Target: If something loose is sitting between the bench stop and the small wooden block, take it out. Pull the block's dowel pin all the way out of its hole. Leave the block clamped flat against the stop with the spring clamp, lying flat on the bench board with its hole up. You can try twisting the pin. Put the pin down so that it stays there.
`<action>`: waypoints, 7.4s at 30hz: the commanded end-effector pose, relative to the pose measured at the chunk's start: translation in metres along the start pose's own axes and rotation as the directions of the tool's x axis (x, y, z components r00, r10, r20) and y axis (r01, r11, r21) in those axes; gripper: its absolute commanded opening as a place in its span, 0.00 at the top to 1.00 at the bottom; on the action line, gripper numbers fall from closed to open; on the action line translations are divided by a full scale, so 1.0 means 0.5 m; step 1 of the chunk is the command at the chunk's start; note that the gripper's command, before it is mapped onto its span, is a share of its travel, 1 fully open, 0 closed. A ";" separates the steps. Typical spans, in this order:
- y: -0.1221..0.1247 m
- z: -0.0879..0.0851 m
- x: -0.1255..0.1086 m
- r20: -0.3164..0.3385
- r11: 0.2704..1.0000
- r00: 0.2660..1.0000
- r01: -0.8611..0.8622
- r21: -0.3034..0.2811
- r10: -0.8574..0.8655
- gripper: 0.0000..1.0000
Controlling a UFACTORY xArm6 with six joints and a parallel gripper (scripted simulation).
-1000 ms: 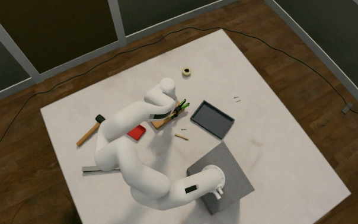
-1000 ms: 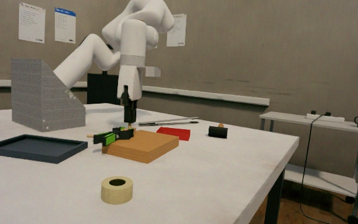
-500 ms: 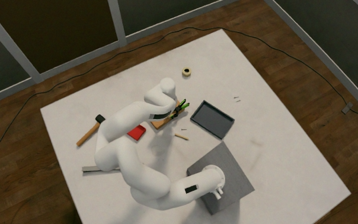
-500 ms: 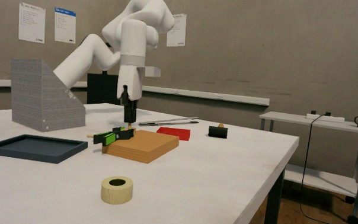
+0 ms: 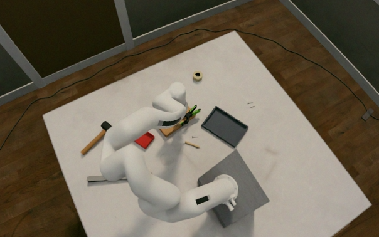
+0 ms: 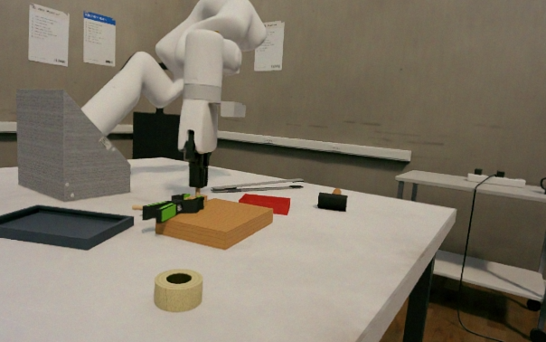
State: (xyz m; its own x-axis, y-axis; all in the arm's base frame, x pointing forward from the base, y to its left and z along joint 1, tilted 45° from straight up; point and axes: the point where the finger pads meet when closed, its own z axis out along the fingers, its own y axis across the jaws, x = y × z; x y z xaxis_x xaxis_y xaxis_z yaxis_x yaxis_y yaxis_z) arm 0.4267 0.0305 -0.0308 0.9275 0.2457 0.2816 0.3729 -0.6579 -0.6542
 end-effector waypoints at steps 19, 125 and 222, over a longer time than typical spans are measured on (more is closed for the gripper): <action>0.001 -0.002 0.002 -0.002 1.000 1.000 -0.017 -0.002 0.017 1.00; 0.001 -0.063 0.002 -0.003 0.974 0.974 -0.227 -0.002 0.227 1.00; -0.349 -0.049 0.221 -0.003 0.974 0.974 -0.227 -0.001 0.227 1.00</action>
State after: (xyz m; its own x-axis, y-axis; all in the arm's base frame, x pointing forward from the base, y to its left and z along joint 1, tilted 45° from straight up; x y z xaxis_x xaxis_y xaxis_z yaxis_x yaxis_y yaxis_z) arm 0.4626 0.1543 0.1318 0.9882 0.0890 0.1249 0.1513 -0.6967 -0.7012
